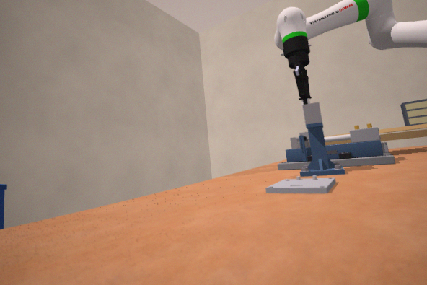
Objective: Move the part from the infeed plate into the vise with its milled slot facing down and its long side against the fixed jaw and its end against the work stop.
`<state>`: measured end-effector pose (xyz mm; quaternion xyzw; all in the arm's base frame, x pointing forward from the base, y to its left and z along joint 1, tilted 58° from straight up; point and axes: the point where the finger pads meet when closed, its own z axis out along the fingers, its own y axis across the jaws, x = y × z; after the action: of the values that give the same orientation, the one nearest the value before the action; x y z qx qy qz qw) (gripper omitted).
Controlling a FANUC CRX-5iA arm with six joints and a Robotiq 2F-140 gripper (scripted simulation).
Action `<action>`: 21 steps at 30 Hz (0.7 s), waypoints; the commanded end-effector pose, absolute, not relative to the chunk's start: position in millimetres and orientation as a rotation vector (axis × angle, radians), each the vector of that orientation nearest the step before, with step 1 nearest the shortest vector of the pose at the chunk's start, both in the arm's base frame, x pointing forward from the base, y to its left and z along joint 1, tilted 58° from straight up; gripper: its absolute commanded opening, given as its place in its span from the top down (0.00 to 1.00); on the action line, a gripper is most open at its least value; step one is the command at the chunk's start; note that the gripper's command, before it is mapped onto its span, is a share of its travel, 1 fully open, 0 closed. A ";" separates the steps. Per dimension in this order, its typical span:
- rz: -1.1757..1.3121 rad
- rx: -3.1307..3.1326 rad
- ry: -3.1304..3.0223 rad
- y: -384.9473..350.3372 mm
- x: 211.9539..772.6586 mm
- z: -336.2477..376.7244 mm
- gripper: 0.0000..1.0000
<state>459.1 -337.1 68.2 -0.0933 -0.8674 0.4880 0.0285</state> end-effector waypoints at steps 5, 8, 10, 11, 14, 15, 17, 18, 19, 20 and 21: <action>1.506 -0.287 -2.677 -336.9 459.4 68.2 1.00; 1.506 -0.287 -2.677 -337.2 459.3 68.1 1.00; 1.506 -0.287 -2.677 -337.6 459.3 67.8 1.00; 1.505 -0.287 -2.677 -337.9 459.2 67.6 1.00; 1.505 -0.287 -2.678 -339.1 459.1 66.9 1.00; 1.505 -0.287 -2.678 -339.1 459.1 66.9 1.00; 1.504 -0.287 -2.678 -339.6 459.0 66.6 1.00; 1.504 -0.287 -2.678 -340.2 458.9 66.2 1.00; 1.504 -0.287 -2.678 -340.8 458.9 65.8 1.00; 1.504 -0.287 -2.678 -341.7 458.8 65.4 1.00; 1.504 -0.287 -2.678 -342.5 458.7 64.8 1.00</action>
<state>458.7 -340.9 65.9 -0.0932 -0.8678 0.4873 0.0285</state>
